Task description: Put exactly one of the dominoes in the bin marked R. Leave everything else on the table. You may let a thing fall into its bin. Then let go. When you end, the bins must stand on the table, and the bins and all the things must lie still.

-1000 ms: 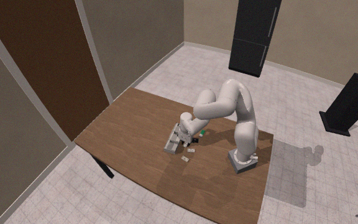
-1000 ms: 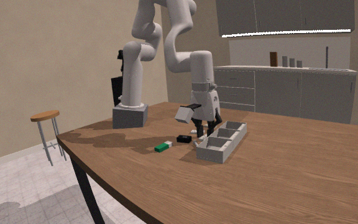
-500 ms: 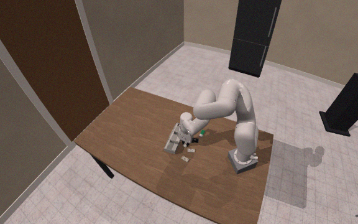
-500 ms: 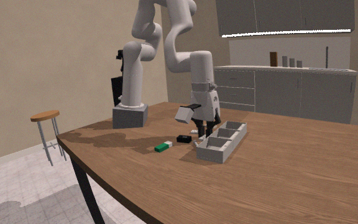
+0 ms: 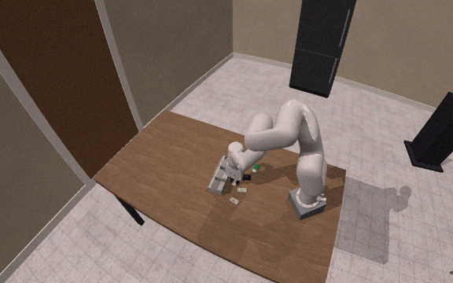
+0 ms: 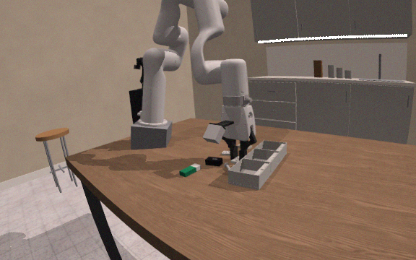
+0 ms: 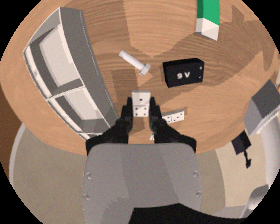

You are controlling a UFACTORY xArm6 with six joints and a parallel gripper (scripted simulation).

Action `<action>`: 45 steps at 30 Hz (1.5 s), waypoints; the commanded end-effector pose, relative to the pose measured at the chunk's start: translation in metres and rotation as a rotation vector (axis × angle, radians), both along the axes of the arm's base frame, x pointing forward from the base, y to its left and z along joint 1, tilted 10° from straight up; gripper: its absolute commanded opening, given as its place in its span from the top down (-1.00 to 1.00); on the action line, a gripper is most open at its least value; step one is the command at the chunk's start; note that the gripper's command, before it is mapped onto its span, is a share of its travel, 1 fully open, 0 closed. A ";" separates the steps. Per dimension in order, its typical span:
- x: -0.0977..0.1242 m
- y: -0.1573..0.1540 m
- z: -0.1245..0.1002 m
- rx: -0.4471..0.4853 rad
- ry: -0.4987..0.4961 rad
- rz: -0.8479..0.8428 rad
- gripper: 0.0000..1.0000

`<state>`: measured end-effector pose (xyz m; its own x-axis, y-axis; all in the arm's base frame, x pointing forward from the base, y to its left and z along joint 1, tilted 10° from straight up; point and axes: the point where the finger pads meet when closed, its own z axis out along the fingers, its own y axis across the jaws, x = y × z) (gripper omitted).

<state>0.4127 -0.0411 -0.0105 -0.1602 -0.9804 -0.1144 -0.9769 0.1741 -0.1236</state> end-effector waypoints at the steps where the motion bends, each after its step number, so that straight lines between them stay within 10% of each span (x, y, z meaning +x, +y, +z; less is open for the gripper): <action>1: 0.001 0.000 0.001 0.000 -0.003 0.000 1.00; 28: -0.007 -0.006 0.060 -0.001 -0.003 0.000 1.00; 45: -0.007 -0.006 0.060 -0.001 -0.003 0.000 1.00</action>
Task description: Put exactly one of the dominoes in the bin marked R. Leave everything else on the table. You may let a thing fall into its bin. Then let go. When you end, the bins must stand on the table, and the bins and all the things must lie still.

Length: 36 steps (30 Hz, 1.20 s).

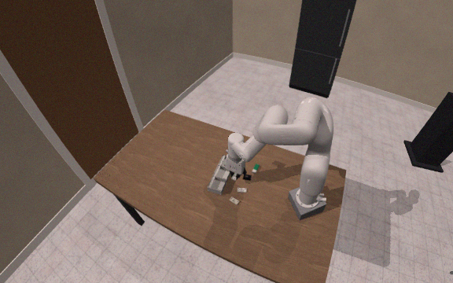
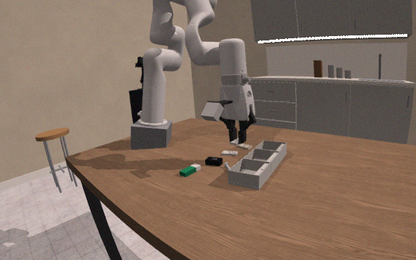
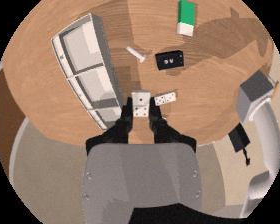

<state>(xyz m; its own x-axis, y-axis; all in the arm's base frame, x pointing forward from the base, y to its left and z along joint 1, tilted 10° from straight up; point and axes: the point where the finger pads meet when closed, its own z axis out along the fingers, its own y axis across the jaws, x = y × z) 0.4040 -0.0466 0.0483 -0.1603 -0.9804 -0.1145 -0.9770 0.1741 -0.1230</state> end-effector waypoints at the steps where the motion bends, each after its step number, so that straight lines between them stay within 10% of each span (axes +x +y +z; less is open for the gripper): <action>1: 0.001 0.000 0.001 -0.001 -0.004 0.000 1.00; 36: 0.082 -0.112 0.003 -0.021 -0.017 0.136 1.00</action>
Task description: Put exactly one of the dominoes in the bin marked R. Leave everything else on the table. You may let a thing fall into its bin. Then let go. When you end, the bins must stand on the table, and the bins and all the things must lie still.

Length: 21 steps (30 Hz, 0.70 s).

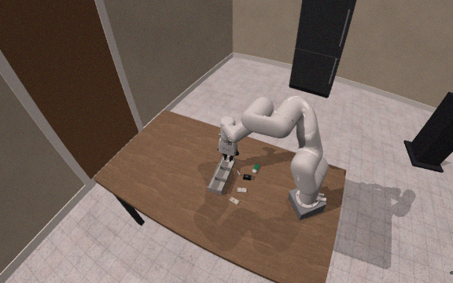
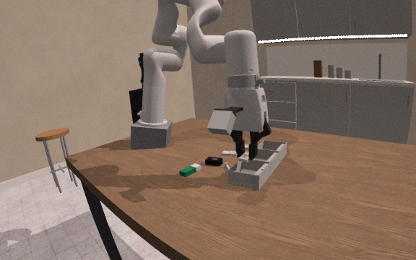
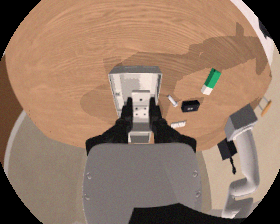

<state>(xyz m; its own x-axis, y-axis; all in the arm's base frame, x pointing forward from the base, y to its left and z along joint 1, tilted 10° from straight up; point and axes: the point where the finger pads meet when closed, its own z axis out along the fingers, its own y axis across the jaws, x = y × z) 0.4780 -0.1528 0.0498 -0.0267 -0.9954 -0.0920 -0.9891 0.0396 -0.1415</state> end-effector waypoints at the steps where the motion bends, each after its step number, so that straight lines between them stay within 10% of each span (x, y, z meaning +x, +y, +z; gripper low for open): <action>1: 0.008 -0.006 0.001 0.003 0.000 0.002 1.00; 21: 0.007 -0.001 -0.013 0.003 0.000 0.002 1.00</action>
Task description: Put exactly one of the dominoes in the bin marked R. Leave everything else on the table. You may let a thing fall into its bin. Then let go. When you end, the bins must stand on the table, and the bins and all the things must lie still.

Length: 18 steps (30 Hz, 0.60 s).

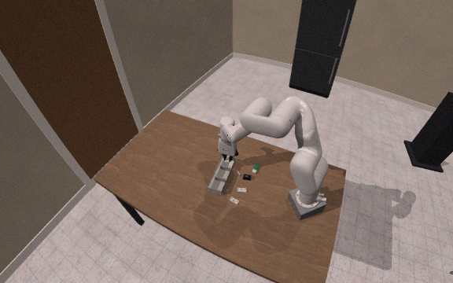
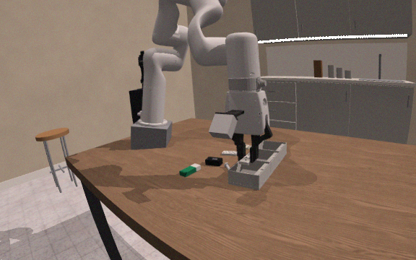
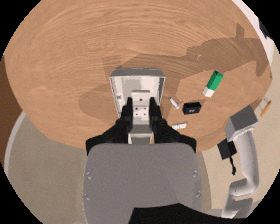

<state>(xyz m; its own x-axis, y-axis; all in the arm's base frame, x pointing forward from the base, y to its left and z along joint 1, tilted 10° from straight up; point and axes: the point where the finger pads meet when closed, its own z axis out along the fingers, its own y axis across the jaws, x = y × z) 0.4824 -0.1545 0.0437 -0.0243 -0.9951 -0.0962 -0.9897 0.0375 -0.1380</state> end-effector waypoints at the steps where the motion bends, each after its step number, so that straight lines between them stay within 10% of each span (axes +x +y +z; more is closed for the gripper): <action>1: 0.003 0.000 -0.009 -0.001 -0.004 0.000 1.00; 18: 0.006 0.003 -0.037 -0.001 -0.004 0.000 1.00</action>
